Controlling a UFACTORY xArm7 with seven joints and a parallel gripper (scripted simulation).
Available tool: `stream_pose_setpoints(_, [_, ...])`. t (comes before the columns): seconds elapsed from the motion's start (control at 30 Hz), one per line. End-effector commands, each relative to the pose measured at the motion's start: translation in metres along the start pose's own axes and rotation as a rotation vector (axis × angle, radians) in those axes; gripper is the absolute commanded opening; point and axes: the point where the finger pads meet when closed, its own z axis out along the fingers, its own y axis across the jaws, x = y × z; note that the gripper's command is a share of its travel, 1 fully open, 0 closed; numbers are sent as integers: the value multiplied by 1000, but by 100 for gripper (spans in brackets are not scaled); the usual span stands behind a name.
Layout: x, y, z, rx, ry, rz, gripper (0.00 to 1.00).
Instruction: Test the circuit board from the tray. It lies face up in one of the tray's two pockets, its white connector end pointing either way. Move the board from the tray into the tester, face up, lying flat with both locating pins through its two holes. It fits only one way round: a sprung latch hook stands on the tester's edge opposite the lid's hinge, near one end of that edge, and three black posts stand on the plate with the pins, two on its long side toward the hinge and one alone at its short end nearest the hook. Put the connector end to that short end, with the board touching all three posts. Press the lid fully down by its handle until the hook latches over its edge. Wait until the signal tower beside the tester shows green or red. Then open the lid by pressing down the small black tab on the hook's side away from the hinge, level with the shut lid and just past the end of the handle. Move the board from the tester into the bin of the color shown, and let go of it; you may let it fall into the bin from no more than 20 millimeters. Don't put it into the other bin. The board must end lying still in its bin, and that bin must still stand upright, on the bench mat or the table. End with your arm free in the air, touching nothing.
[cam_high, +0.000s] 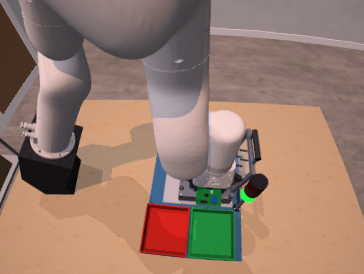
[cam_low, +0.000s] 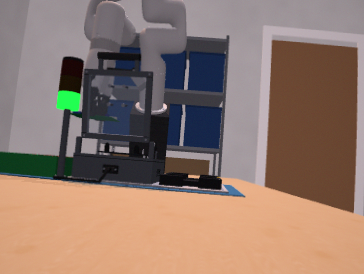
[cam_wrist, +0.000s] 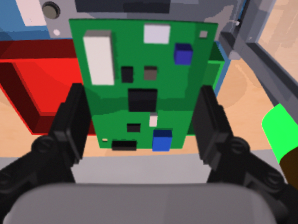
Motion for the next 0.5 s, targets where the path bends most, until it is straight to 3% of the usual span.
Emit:
stream_pose_setpoints(0.0, [-30, 10, 15, 7, 41, -2, 79])
stream_pose_setpoints(0.47, [-97, 26, 38, 7, 41, -2, 79])
